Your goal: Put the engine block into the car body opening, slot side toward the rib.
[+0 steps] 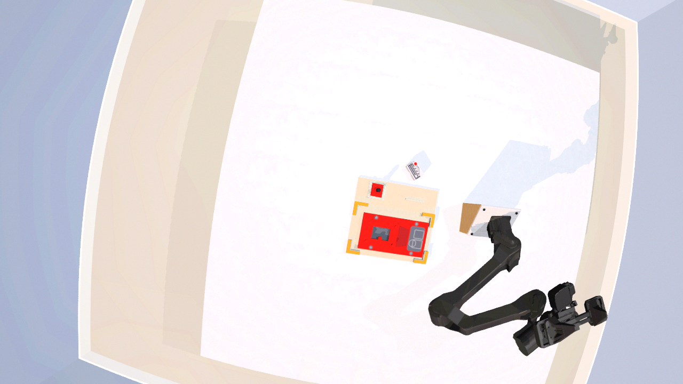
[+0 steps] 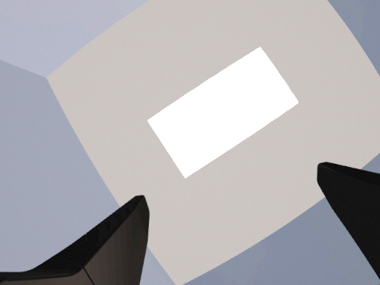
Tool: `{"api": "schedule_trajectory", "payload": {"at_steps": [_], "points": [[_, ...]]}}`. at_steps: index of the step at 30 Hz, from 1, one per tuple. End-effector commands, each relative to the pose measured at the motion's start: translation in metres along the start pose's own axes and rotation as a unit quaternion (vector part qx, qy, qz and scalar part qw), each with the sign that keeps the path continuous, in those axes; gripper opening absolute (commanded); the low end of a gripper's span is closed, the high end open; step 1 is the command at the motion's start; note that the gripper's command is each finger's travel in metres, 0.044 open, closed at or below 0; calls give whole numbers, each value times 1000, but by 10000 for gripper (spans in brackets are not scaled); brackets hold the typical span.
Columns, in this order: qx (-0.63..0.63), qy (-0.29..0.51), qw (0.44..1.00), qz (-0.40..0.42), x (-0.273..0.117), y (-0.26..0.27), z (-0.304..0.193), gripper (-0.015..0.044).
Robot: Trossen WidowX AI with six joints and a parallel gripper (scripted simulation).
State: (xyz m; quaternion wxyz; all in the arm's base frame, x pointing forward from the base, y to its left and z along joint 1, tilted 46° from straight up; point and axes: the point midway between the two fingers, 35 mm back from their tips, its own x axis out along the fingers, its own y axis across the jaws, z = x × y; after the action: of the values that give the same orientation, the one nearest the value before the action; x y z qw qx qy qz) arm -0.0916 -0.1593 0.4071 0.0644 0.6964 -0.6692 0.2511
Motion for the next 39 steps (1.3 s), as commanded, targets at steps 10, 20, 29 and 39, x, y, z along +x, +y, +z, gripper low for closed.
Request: {"api": "schedule_trajectory", "payload": {"at_steps": [10, 20, 29, 39], "points": [[96, -10, 995, -5, 10, 12, 6, 440], [261, -43, 964, -1, 32, 34, 25, 440], [375, -71, 924, 10, 48, 46, 51, 440], [509, -119, 852, 34, 71, 56, 86, 440]]}}
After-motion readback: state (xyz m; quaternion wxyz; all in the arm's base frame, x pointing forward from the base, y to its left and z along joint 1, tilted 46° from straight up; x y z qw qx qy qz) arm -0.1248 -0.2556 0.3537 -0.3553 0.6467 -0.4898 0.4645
